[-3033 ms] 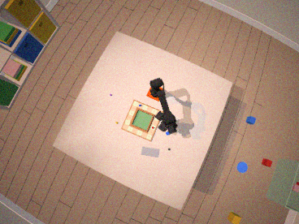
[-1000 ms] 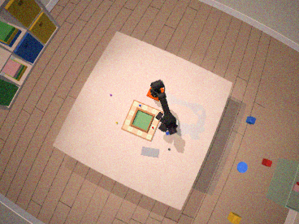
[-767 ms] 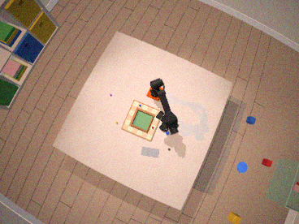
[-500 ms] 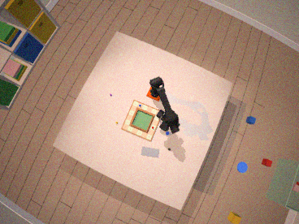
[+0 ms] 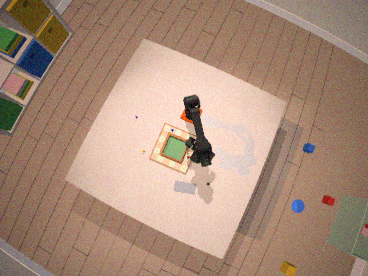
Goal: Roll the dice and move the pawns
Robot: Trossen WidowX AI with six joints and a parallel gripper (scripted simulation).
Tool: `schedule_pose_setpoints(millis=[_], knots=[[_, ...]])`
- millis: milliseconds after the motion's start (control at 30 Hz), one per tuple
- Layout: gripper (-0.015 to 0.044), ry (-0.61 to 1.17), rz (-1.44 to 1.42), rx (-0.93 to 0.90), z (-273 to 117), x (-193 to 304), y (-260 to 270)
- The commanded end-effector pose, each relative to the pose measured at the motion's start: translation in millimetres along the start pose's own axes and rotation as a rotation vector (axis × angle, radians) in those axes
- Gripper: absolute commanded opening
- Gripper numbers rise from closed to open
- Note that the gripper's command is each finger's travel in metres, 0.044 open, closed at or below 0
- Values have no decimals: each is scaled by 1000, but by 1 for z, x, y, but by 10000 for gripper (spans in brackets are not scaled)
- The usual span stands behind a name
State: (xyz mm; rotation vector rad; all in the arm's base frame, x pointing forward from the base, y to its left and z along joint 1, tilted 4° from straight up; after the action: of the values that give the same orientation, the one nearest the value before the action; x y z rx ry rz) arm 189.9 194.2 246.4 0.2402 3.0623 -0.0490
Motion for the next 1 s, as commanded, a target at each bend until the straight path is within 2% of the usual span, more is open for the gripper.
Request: schedule_pose_setpoints(millis=[0,967], knots=[[0,1,-23,-6,3,-15,-15],[0,-9,-168,7,29,-84,-125]])
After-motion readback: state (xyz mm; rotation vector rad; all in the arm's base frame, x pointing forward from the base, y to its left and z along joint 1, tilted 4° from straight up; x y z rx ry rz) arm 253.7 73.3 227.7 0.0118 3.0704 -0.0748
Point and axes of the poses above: the point midway between the two fingers, 35 mm back from their tips, its own z axis out along the fingers, its own y axis across the jaws, x = y × z, the point moved 10 cm from there along -z, back along the fingers, and after that the axes turned 6 degrees about z, right-handed, at the moved point
